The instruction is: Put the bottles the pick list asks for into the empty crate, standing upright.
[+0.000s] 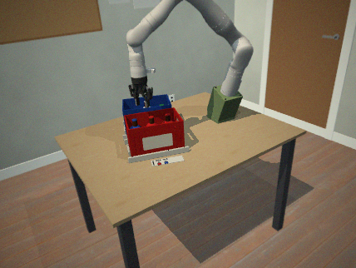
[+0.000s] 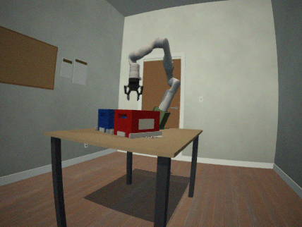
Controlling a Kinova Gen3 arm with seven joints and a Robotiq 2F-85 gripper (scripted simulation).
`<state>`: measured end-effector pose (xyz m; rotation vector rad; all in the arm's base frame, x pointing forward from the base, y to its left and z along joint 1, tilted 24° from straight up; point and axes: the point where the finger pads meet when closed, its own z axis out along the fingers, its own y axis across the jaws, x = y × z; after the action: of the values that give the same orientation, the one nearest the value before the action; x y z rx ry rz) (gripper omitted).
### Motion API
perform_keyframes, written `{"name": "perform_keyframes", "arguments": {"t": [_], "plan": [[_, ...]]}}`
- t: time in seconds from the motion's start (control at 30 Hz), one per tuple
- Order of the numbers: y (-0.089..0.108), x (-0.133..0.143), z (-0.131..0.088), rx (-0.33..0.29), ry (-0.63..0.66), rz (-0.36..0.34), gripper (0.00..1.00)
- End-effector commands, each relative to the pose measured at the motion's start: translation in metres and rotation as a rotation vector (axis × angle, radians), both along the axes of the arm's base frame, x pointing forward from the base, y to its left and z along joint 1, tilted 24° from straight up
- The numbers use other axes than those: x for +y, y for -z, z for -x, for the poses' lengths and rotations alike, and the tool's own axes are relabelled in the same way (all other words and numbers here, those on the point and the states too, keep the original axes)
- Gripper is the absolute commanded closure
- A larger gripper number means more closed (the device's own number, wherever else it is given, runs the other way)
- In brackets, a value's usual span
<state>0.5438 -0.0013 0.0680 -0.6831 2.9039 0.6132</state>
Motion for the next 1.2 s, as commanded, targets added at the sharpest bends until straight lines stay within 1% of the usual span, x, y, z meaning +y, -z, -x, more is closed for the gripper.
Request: {"name": "perform_keyframes", "arguments": {"t": [0.0, 0.1, 0.17, 0.67, 0.73, 1.17], "plan": [[-0.012, 0.010, 0.011, -0.004, 0.002, 0.001, 0.33], [-0.020, 0.019, 0.021, -0.004, 0.002, 0.001, 0.33], [-0.020, 0.019, 0.021, -0.004, 0.002, 0.001, 0.33], [-0.061, 0.062, 0.067, -0.003, 0.002, 0.001, 0.33], [-0.061, 0.062, 0.067, -0.003, 0.002, 0.001, 0.33], [-0.096, 0.099, 0.107, -0.003, 0.002, 0.001, 0.33]]}}
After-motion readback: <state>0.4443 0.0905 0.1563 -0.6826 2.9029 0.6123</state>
